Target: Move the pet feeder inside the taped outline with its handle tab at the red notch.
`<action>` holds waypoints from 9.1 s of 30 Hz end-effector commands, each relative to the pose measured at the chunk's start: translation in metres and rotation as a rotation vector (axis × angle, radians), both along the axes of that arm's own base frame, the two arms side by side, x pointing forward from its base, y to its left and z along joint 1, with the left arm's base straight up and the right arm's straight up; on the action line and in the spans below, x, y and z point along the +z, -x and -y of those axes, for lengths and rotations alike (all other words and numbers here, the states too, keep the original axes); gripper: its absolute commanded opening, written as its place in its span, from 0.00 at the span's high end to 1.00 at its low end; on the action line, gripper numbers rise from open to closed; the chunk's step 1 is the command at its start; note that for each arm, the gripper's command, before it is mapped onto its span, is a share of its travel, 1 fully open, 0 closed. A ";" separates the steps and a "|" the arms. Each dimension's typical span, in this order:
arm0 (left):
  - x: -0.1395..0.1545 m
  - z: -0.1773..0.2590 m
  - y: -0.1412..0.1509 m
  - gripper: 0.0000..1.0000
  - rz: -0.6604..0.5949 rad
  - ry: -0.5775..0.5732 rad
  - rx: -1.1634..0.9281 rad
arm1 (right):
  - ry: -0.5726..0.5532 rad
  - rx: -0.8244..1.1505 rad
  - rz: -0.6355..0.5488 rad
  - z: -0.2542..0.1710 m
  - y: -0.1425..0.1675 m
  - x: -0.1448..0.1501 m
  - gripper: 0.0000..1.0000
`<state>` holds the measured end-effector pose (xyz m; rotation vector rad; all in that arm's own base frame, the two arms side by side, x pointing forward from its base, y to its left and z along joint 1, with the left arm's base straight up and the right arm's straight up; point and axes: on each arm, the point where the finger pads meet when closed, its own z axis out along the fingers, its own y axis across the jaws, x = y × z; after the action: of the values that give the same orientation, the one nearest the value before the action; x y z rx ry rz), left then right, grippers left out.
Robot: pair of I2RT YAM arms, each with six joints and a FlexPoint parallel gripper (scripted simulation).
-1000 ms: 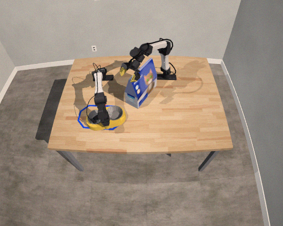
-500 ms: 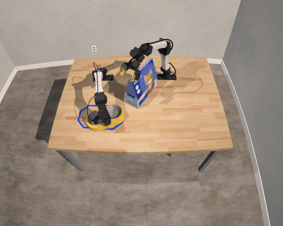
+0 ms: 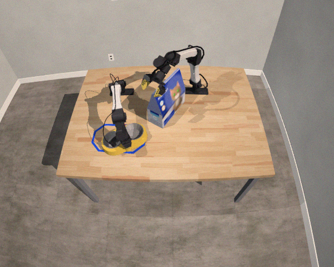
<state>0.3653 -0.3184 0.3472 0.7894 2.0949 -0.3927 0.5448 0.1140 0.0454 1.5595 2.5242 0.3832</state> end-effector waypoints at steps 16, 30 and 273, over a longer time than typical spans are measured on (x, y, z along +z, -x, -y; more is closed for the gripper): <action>0.012 -0.007 0.003 0.00 0.020 0.024 0.016 | -0.006 0.120 0.047 -0.008 0.001 0.016 0.95; -0.005 0.003 0.055 0.00 -0.040 -0.026 -0.180 | -0.002 0.445 0.038 -0.023 0.024 0.018 0.95; -0.018 0.007 0.091 0.00 -0.080 -0.048 -0.319 | 0.505 1.691 0.103 0.081 0.169 0.090 0.00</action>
<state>0.2754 -0.3270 0.3235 1.1599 2.0769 -0.5478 0.3614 0.0305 0.1264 -1.2408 2.8046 -0.0068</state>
